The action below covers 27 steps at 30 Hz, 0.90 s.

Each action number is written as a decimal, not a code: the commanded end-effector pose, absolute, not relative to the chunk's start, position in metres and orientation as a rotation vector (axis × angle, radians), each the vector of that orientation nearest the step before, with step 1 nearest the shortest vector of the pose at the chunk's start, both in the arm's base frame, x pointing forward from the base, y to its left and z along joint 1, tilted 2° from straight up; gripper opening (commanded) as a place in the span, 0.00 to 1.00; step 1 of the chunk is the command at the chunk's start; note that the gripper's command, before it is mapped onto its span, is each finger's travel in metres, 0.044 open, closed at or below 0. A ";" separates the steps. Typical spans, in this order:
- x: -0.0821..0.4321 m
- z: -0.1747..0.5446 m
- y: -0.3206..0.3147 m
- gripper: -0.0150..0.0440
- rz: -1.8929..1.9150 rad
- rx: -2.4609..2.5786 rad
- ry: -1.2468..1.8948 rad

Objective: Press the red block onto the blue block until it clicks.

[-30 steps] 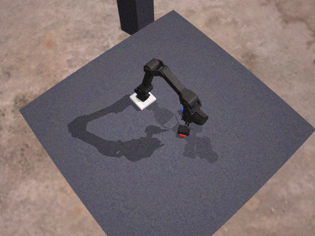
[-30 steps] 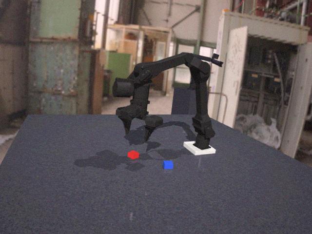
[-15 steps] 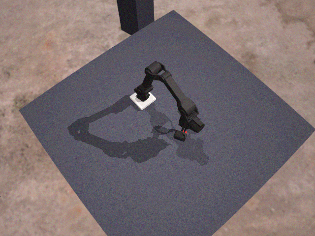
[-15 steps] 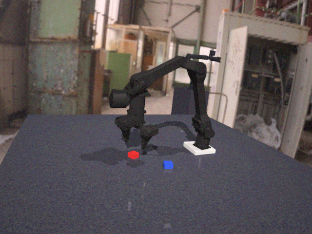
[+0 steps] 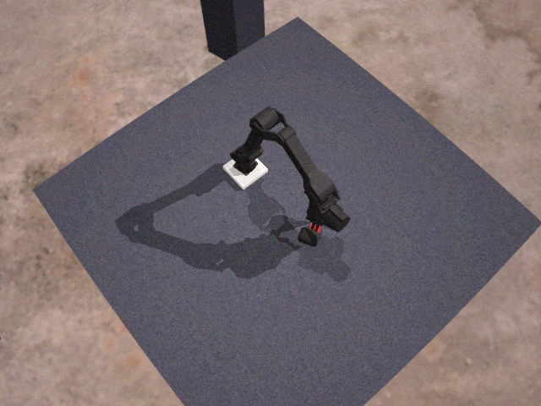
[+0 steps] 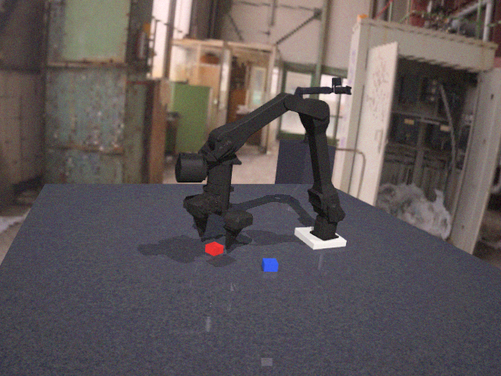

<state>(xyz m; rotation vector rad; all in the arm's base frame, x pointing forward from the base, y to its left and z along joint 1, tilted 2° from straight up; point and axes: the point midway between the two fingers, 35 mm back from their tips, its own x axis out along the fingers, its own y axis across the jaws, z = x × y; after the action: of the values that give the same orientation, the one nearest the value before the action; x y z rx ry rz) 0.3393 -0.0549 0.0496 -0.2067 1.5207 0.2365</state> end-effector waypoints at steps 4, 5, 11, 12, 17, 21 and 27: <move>0.338 0.037 -0.054 1.00 0.235 -0.200 1.524; 0.338 0.035 -0.054 1.00 0.235 -0.200 1.524; 0.338 0.030 -0.054 0.96 0.235 -0.200 1.524; 0.338 0.030 -0.054 0.91 0.235 -0.200 1.524; 0.338 0.030 -0.054 0.69 0.235 -0.200 1.524; 0.338 0.030 -0.054 0.51 0.235 -0.200 1.524; 0.338 0.030 -0.054 0.41 0.235 -0.200 1.524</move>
<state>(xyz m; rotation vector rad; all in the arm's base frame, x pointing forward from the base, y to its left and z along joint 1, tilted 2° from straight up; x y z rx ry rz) 0.3378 -0.0542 0.0299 -0.2052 1.5259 0.2391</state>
